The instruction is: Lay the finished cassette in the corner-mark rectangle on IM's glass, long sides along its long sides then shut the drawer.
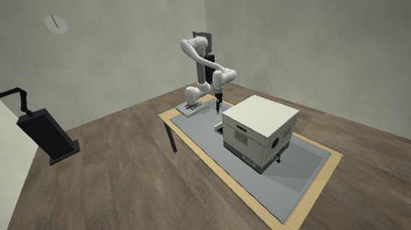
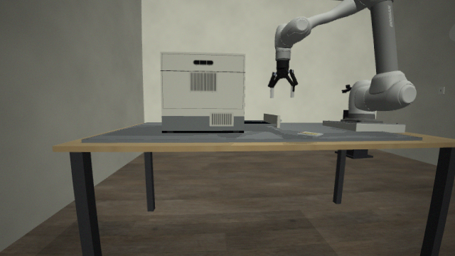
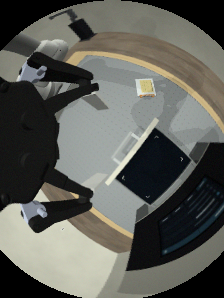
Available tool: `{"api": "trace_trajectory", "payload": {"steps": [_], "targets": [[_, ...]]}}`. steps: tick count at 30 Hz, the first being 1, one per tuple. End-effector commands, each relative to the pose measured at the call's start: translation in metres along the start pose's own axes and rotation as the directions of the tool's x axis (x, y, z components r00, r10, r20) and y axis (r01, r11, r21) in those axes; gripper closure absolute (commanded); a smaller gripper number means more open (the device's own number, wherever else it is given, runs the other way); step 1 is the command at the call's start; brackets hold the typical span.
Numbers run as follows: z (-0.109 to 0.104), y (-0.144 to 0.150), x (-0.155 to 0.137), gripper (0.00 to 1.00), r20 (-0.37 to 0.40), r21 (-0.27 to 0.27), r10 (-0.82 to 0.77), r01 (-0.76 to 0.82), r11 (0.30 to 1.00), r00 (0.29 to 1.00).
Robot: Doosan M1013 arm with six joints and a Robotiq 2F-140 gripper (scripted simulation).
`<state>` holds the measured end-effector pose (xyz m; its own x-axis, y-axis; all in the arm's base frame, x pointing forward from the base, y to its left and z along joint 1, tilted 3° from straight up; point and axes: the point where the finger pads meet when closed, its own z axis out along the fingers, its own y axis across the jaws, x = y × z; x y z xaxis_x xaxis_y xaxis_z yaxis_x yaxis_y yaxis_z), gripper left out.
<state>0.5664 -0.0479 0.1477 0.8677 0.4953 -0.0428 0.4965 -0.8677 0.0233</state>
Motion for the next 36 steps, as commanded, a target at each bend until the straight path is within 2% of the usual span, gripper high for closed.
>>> {"api": "trace_trajectory", "payload": {"steps": [1, 11, 13, 18, 24, 25, 28, 33, 36], "targets": [[0.000, 0.000, 0.000, 0.00, 0.002, -0.003, 0.112, -0.112, 0.994, 0.994], [0.000, 0.000, 0.000, 0.00, 0.001, -0.003, 0.431, -0.431, 0.902, 0.902], [0.000, 0.000, 0.000, 0.00, 0.001, -0.003, 0.431, -0.431, 0.902, 0.902], [0.000, 0.000, 0.000, 0.00, 0.000, -0.003, 0.574, -0.574, 0.819, 0.819], [0.000, 0.000, 0.000, 0.00, 0.000, -0.003, 0.578, -0.578, 0.816, 0.816], [0.002, -0.004, 0.003, 0.32, 0.000, -0.003, 0.605, -0.605, 0.796, 0.796], [0.007, -0.015, 0.012, 0.32, 0.000, -0.002, 0.648, -0.648, 0.761, 0.761], [0.012, -0.026, 0.020, 0.32, 0.000, -0.002, 0.665, -0.665, 0.747, 0.747], [0.017, -0.037, 0.028, 0.32, -0.001, -0.002, 0.706, -0.706, 0.708, 0.708]]}}
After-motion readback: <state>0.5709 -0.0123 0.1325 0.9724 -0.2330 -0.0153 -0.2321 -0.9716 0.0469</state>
